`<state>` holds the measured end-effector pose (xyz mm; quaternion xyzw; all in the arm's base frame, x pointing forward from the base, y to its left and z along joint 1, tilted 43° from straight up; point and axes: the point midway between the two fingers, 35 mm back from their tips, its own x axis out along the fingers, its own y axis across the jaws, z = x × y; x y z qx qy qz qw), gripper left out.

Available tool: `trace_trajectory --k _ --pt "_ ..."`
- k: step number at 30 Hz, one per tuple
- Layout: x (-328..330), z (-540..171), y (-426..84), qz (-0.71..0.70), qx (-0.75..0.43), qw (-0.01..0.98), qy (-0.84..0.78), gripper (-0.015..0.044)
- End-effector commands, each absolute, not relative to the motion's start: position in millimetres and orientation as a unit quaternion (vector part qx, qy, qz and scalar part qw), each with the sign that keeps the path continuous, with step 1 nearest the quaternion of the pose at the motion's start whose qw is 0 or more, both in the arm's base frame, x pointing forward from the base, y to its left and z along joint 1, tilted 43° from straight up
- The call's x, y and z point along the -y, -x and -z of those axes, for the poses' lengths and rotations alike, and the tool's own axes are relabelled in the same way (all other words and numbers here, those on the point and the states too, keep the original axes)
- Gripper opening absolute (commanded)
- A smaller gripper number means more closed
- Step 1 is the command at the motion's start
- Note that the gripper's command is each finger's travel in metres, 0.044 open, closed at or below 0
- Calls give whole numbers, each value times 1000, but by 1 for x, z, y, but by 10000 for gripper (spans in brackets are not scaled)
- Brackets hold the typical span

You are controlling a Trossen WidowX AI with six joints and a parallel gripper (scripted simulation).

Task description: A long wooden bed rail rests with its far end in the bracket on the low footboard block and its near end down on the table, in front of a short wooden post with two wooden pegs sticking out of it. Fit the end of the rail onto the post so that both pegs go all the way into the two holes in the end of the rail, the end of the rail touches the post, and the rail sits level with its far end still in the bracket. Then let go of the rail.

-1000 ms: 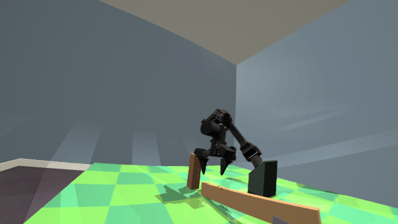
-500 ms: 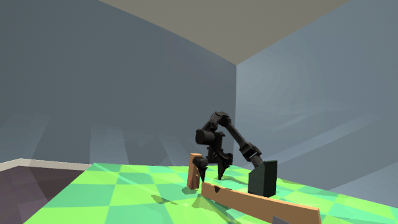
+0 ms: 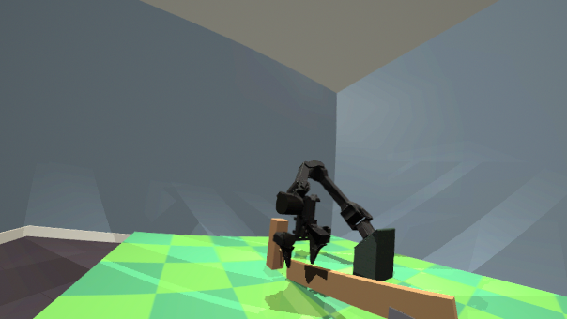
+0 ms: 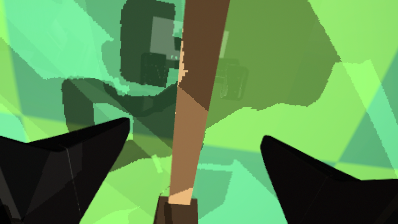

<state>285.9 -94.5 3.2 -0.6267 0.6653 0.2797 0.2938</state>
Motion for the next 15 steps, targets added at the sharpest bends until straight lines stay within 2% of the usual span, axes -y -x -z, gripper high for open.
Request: trace_trajectory --k 1,15 --pt "99 3 -282 -284 -667 288 625 440" --pt "115 20 -279 -284 -668 287 626 440"
